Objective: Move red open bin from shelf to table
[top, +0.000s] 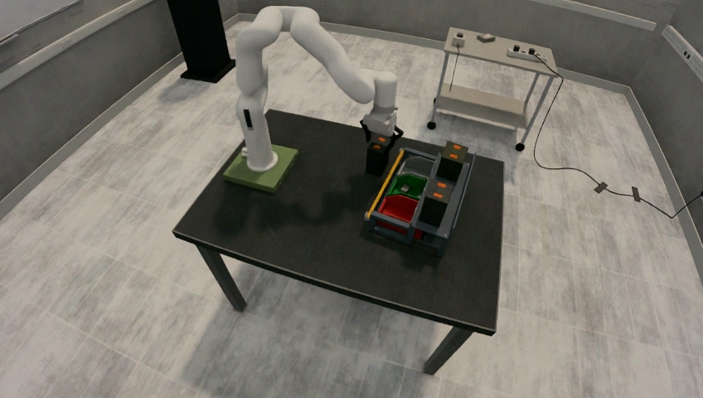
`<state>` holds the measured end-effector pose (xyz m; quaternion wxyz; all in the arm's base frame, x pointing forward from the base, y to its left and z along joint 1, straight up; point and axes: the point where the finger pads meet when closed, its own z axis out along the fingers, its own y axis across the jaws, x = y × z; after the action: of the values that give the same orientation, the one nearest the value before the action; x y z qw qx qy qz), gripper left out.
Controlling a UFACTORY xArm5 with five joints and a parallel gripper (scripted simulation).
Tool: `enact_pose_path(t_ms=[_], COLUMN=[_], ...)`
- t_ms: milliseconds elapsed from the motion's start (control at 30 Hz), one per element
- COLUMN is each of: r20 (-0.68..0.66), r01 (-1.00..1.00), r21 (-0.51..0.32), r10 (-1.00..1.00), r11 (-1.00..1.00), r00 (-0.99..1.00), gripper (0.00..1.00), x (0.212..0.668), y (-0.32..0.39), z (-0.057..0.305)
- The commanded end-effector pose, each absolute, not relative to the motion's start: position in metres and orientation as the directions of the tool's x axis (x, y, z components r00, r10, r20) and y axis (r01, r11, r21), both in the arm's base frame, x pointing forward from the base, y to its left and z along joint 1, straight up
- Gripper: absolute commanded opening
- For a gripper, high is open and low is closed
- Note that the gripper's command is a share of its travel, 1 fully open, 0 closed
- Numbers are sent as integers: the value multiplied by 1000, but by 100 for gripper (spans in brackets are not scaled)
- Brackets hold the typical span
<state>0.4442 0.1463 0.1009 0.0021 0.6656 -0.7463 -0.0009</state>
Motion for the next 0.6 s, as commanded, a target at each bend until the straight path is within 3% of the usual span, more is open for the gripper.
enact_pose_path(t_ms=[0, 567], r20=[0, 0], r01=[-993, -993], r21=[1, 1], r10=[-993, -993], r11=[114, 114], r00=[-114, -114], gripper=[100, 100], x=[445, 445], y=[147, 147], z=[118, 126])
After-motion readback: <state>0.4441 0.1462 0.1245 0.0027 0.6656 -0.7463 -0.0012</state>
